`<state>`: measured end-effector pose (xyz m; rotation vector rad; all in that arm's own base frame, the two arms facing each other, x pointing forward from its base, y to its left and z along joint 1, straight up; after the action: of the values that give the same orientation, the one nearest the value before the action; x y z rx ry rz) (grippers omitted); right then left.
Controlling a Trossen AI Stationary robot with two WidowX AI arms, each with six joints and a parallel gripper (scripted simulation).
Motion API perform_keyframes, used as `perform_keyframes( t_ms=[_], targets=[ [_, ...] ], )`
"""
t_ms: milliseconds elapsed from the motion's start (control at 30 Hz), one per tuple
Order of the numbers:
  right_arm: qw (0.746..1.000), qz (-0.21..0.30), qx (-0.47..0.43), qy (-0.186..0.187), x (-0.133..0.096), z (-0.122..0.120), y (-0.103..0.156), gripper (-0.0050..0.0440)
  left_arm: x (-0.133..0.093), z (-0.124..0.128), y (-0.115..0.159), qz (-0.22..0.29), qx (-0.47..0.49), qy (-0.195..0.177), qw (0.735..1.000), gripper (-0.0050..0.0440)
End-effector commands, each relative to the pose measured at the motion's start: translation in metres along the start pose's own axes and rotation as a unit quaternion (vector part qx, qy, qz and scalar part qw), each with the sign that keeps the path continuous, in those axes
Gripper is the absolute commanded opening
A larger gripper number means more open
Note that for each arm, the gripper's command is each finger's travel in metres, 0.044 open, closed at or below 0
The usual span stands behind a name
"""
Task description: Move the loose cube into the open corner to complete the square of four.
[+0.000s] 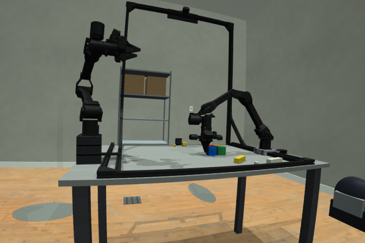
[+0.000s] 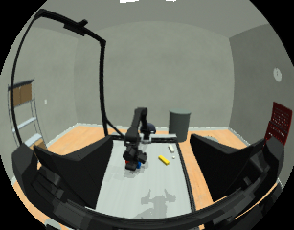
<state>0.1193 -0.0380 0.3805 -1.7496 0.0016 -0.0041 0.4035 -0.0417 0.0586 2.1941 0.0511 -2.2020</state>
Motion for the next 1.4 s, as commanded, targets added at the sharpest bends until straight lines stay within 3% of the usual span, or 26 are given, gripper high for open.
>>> perform_keyframes(
  t_ms=[0, 700, 1367],
  targets=[
    [1.0, 0.0, 0.002, -0.002, 0.0, 0.0, 0.0, 0.04, -0.003, 0.004, -0.001, 0.0, -0.001, 0.002, 1.0, 0.0],
    [1.0, 0.0, 0.002, -0.002, 0.0, 0.0, 0.0, 0.04, -0.003, 0.01, -0.002, 0.0, -0.001, 0.002, 1.0, 0.0],
    [1.0, 0.0, 0.002, -0.002, 0.0, 0.0, 0.0, 0.04, -0.002, -0.031, 0.005, 0.0, 0.0, 0.001, 1.0, 0.0]
  ],
)
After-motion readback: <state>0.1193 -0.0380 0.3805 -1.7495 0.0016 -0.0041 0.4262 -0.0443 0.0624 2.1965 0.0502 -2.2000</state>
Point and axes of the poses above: on each arm, the point midway between the two fingers, 35 mm back from their tips, its own x axis out along the fingers, its own z axis across the jaws, y = z × x, the point moved 4 cm from there along -x, back along the fingers, and after that the axes turned 10 degrees about -x, right-handed, at the moved point
